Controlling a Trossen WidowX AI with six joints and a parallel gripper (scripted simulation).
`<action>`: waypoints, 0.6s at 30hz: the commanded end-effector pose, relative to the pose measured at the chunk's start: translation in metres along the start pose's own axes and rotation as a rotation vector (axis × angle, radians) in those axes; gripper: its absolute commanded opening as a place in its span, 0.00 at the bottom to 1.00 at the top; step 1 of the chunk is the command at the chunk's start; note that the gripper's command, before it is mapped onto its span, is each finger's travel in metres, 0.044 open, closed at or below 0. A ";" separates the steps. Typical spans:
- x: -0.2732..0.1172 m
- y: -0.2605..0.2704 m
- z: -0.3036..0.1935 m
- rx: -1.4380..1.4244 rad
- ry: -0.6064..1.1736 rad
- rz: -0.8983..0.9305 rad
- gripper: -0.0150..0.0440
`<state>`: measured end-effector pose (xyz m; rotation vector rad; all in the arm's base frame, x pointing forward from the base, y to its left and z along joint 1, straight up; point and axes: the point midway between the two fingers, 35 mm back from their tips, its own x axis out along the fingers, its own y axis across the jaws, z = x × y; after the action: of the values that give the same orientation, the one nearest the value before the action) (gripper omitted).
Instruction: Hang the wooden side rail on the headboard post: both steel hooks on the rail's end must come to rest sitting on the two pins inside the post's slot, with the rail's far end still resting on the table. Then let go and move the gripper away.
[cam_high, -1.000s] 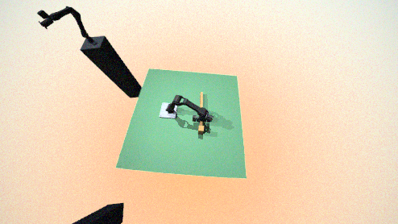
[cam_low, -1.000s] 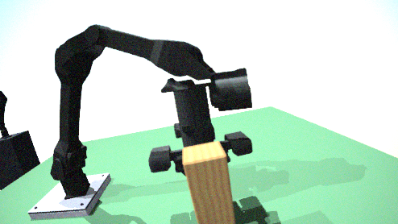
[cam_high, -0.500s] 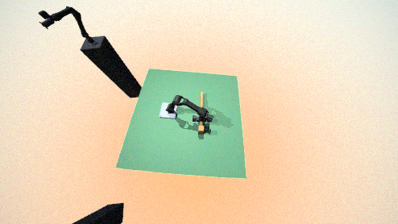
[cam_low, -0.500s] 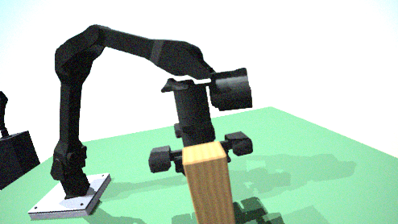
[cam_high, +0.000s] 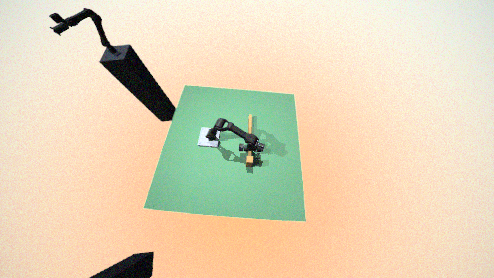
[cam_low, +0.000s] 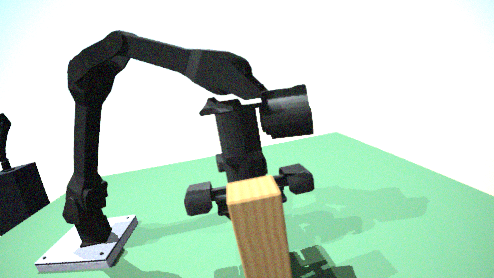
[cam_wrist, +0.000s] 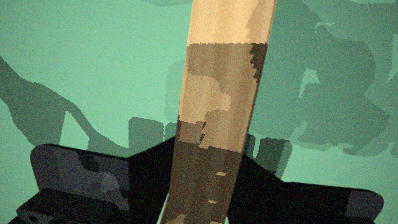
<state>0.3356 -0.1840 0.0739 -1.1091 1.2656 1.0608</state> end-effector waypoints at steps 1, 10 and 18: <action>-0.001 0.000 -0.002 -0.001 0.007 -0.005 0.25; -0.002 0.001 -0.003 -0.001 0.007 -0.005 0.25; -0.003 0.000 -0.004 -0.001 0.007 -0.005 0.25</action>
<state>0.3343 -0.1856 0.0735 -1.1062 1.2665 1.0602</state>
